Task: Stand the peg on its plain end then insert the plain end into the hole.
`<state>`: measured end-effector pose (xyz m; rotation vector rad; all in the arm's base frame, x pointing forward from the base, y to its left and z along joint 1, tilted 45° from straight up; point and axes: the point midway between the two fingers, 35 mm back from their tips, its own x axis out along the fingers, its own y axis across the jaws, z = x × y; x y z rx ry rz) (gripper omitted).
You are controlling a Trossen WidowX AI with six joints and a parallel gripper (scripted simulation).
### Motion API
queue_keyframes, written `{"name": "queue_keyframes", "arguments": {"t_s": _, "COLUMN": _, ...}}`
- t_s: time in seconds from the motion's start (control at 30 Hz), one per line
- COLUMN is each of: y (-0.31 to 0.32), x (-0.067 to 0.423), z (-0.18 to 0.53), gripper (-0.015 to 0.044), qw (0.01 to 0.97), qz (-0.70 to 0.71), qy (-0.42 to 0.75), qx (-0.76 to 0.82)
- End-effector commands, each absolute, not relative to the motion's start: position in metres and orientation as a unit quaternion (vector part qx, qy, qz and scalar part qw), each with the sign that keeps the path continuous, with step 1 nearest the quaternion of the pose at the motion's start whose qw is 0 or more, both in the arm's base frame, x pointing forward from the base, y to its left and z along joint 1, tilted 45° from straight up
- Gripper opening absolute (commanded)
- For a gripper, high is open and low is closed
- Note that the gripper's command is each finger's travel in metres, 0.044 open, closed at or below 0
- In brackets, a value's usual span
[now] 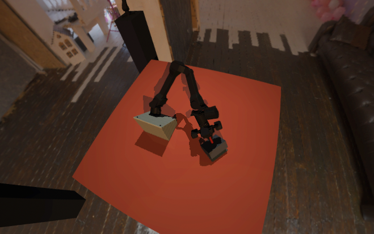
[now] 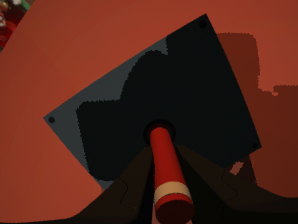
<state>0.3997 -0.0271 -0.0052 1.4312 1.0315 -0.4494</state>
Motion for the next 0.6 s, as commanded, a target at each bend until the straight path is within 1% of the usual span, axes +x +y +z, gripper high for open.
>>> {"name": "queue_keyframes", "arguments": {"t_s": 0.0, "y": -0.0274, "x": 0.4022, "z": -0.0078, "gripper": 0.0, "qw": 0.614, "qz": -0.198, "qy": 0.445, "qx": 0.621}}
{"name": "queue_keyframes", "arguments": {"t_s": 0.57, "y": -0.0246, "x": 0.407, "z": -0.015, "gripper": 0.0, "qw": 0.614, "qz": -0.198, "qy": 0.445, "qx": 0.622}}
